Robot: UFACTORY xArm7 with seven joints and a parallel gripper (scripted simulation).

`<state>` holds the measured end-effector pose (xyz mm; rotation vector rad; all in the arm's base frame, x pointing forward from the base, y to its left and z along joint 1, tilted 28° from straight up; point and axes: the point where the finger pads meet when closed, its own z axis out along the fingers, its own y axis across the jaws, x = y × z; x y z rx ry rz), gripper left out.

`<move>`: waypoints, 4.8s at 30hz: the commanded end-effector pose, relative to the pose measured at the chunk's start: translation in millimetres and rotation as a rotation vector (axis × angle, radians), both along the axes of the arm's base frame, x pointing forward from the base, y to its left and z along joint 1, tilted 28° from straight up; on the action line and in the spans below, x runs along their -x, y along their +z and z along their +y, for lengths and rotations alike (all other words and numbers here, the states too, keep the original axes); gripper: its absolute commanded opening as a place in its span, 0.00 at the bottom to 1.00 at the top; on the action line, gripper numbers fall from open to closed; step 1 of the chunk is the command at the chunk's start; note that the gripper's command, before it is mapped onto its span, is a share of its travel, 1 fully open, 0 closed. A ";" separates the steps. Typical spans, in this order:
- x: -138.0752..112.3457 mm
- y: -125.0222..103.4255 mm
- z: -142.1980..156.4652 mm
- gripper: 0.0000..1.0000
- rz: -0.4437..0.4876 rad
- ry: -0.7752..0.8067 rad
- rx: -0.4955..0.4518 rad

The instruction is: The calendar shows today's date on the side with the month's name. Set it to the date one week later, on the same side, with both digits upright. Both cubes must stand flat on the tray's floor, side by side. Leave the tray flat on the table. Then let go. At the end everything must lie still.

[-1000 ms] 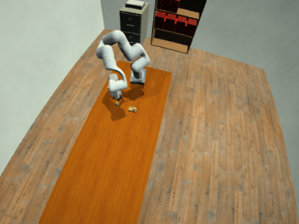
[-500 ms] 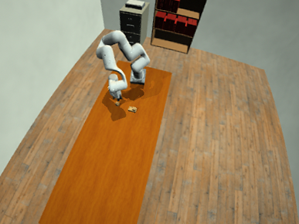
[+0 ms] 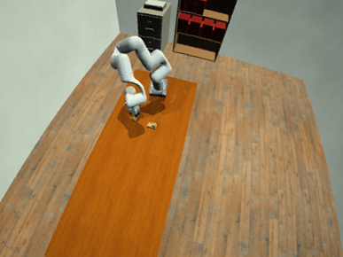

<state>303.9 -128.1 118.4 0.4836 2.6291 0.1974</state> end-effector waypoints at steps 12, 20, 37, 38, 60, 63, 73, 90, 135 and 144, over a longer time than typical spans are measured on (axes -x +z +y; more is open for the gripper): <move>-10.4 -18.6 1.6 0.47 -0.001 0.000 0.001; -14.2 -25.7 2.3 0.47 -0.001 0.000 0.001; -16.8 -30.6 2.8 0.47 -0.001 0.000 0.001; -16.8 -30.6 2.8 0.47 -0.001 0.000 0.001; -16.8 -30.6 2.8 0.47 -0.001 0.000 0.001; -16.8 -30.6 2.8 0.47 -0.001 0.000 0.001; -16.8 -30.6 2.8 0.47 -0.001 0.000 0.001; -17.3 -30.4 2.5 0.47 -0.001 0.000 0.001; -20.1 -35.7 2.8 0.47 -0.001 0.000 0.001; -26.5 -48.1 3.6 0.47 -0.001 0.000 0.001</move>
